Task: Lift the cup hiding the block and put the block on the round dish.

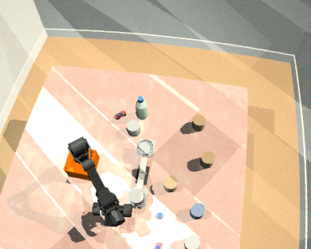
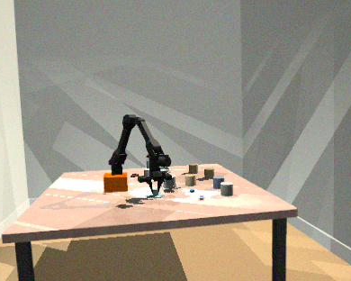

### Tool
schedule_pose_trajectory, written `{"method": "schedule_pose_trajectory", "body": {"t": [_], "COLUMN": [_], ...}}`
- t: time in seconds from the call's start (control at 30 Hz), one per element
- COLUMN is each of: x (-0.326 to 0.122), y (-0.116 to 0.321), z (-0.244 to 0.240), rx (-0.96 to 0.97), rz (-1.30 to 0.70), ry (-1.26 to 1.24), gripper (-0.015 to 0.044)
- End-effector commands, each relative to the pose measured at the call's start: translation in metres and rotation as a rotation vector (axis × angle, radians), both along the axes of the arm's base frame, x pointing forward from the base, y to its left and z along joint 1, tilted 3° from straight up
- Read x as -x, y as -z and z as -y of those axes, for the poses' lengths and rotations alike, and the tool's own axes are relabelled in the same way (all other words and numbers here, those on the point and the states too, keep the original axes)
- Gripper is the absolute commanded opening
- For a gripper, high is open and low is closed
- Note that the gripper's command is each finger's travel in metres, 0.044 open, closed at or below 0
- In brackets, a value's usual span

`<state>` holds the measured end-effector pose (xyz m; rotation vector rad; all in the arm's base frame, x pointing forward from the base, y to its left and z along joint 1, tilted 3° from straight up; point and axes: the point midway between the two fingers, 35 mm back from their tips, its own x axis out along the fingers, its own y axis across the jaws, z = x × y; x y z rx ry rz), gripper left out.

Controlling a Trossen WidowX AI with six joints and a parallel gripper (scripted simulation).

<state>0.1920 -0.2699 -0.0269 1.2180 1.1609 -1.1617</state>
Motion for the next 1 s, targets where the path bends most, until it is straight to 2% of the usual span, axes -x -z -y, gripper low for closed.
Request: {"method": "schedule_pose_trajectory", "body": {"t": [0.0,0.4,0.7,0.87,0.97], "x": [0.000,-0.002,0.003,0.004,0.007], "y": [-0.001,-0.004,-0.054,-0.065,-0.093], "z": [0.000,0.003,0.000,-0.001,-0.002], "rx": [0.002,0.011,-0.001,-0.002,-0.002], "rz": [0.001,0.010,0.004,0.002,-0.001], "ry": [0.000,-0.015,-0.001,0.000,-0.001], "gripper": [0.0131,0.0440,0.0440,0.0440,0.0440]}}
